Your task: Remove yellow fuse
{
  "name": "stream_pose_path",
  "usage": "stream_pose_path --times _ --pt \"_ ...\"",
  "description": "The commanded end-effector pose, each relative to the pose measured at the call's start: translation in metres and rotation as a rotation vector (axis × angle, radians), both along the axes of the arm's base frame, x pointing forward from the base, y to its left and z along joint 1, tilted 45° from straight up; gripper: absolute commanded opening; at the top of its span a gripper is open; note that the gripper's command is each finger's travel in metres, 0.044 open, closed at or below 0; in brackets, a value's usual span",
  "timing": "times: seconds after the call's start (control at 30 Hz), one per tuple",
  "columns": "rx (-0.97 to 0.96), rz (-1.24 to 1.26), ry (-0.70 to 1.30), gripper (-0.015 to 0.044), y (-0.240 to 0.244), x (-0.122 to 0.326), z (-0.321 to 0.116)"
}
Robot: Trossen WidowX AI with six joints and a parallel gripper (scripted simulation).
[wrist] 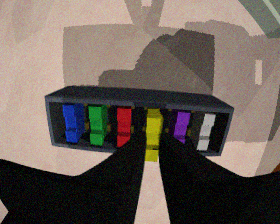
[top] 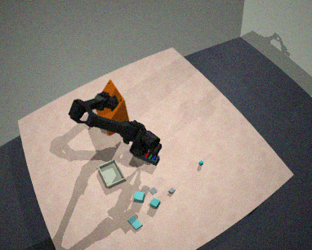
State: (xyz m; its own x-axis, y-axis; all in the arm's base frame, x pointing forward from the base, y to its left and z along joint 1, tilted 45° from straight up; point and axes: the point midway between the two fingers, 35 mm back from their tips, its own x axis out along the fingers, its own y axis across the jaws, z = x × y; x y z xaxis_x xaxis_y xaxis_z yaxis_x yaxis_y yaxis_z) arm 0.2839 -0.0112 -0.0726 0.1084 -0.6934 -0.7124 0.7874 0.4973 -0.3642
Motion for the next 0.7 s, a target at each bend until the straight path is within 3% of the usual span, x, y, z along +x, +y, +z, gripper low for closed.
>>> stream_pose_path --times 0.0,0.67 --pt "0.006 -0.005 -0.001 0.0 0.002 -0.0005 0.0015" --pt "0.004 -0.004 -0.001 0.0 0.0088 -0.0016 0.0086"
